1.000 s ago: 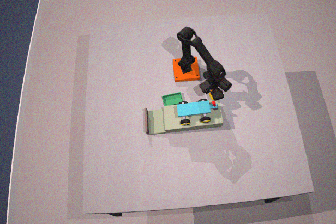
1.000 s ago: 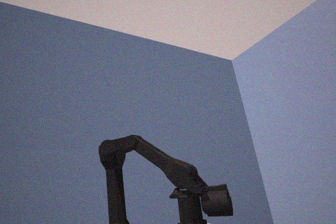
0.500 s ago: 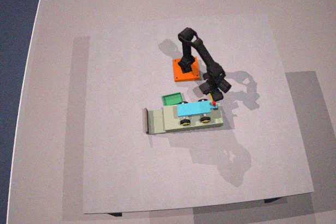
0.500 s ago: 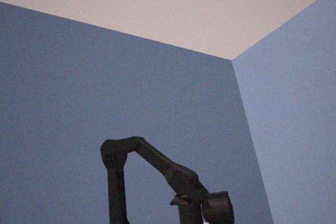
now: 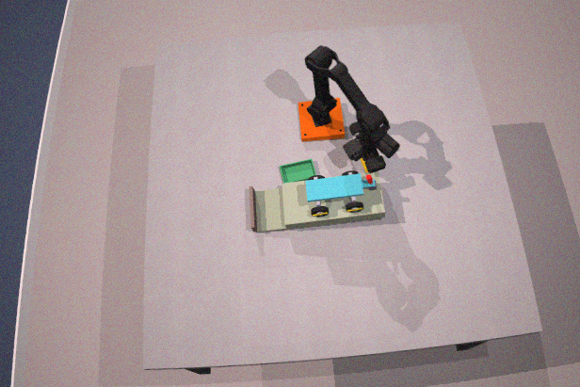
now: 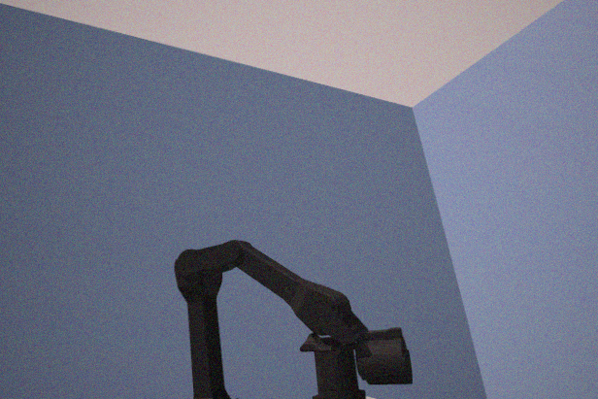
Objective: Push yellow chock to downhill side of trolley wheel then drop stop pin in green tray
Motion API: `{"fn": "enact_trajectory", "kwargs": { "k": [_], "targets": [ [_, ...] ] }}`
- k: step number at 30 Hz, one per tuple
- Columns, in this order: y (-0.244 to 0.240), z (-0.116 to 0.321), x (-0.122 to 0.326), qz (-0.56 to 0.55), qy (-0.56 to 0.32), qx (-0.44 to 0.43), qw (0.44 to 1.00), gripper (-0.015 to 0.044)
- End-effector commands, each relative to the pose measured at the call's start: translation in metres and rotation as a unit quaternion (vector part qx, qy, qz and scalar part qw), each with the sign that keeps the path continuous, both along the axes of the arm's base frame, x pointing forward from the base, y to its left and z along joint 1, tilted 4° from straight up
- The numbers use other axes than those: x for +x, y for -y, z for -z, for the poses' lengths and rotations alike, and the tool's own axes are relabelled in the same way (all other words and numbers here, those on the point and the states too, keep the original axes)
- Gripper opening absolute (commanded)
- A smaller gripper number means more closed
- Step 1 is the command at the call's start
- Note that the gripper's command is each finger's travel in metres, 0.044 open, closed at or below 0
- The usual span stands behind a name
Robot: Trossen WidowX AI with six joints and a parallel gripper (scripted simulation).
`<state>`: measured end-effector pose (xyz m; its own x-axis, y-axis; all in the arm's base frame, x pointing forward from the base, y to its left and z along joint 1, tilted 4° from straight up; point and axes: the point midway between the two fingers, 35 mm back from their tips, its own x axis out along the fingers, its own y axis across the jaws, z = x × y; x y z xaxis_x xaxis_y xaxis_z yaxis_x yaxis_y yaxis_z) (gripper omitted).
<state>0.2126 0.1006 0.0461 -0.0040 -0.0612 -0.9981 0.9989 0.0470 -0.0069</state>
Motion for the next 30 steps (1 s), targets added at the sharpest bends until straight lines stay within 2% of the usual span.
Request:
{"fn": "enact_trajectory", "kwargs": {
  "k": [1,30],
  "targets": [
    [-0.001,-0.016,0.000,-0.001,0.004,0.003,1.000,0.0000],
    [-0.006,-0.102,0.000,-0.001,0.004,0.004,1.000,0.0000]
  ]
}}
